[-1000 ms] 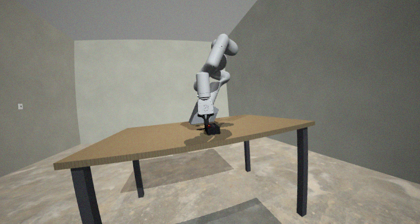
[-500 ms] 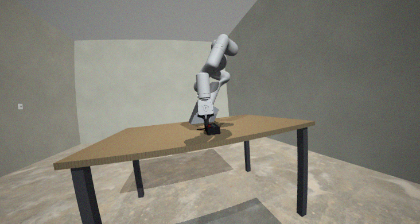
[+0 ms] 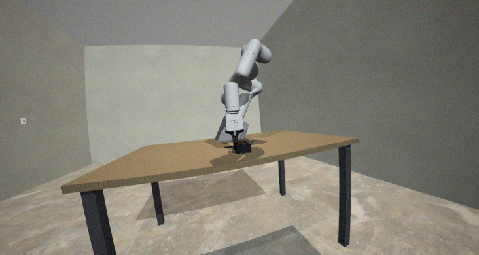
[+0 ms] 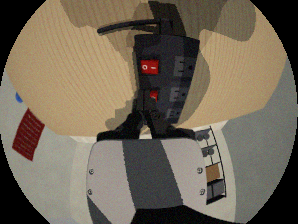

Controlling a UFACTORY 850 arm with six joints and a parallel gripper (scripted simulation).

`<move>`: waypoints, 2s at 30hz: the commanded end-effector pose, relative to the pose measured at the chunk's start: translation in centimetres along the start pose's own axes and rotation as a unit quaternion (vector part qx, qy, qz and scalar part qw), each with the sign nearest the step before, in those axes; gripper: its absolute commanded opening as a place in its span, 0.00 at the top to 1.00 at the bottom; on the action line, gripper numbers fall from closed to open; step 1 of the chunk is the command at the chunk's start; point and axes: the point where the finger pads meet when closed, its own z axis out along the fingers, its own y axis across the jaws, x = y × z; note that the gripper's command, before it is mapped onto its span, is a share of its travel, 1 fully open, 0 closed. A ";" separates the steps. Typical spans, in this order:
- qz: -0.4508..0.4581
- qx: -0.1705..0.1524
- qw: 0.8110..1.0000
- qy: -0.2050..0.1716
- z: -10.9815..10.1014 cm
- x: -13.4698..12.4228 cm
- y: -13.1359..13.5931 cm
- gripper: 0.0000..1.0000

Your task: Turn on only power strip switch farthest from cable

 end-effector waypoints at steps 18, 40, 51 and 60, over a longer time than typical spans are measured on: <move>0.000 0.000 1.000 0.000 -3.7 0.0 0.0 1.00; 0.000 0.000 1.000 0.000 -3.9 0.0 0.0 1.00; 0.000 0.000 1.000 0.000 -5.3 -4.5 1.7 1.00; 0.000 0.000 1.000 0.000 -5.3 -4.5 1.7 1.00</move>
